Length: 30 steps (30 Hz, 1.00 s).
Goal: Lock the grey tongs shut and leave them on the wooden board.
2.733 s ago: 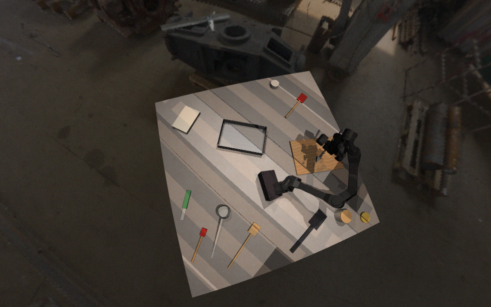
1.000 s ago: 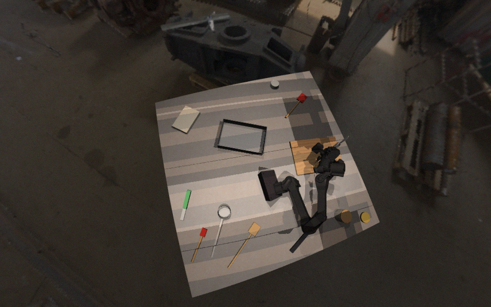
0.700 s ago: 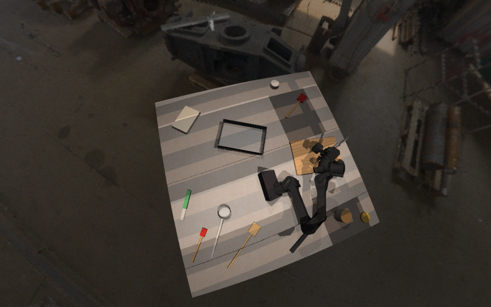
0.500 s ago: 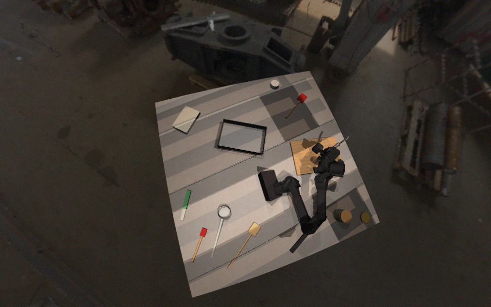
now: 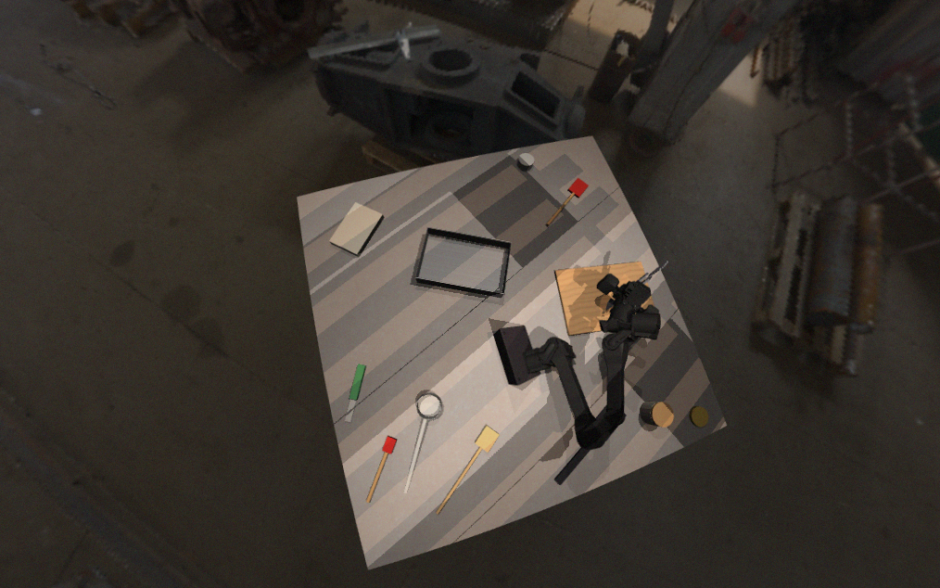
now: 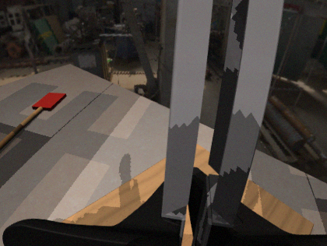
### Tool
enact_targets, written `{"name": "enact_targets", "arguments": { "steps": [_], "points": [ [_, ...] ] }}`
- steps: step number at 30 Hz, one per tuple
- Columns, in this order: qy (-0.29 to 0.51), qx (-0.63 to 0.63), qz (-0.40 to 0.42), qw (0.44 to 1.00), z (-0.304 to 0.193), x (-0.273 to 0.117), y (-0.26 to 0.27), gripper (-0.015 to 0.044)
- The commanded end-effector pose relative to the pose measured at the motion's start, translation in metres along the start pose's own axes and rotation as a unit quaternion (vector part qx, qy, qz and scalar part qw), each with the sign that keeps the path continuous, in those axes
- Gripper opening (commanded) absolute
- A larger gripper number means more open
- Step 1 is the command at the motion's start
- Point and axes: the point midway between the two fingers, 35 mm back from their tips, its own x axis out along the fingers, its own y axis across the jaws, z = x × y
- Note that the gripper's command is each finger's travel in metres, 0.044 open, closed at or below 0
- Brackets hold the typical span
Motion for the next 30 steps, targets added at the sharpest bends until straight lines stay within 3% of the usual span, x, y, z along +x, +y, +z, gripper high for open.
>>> {"name": "enact_targets", "arguments": {
  "steps": [1, 12, 30],
  "points": [
    [-0.003, -0.001, 0.001, 1.0, 0.001, 0.0, 0.0, -0.015],
    [0.027, 0.002, 0.023, 0.999, 0.001, 0.008, 0.006, -0.015],
    [0.161, 0.039, 0.074, 0.983, -0.003, 0.029, 0.019, -0.015]
  ]
}}
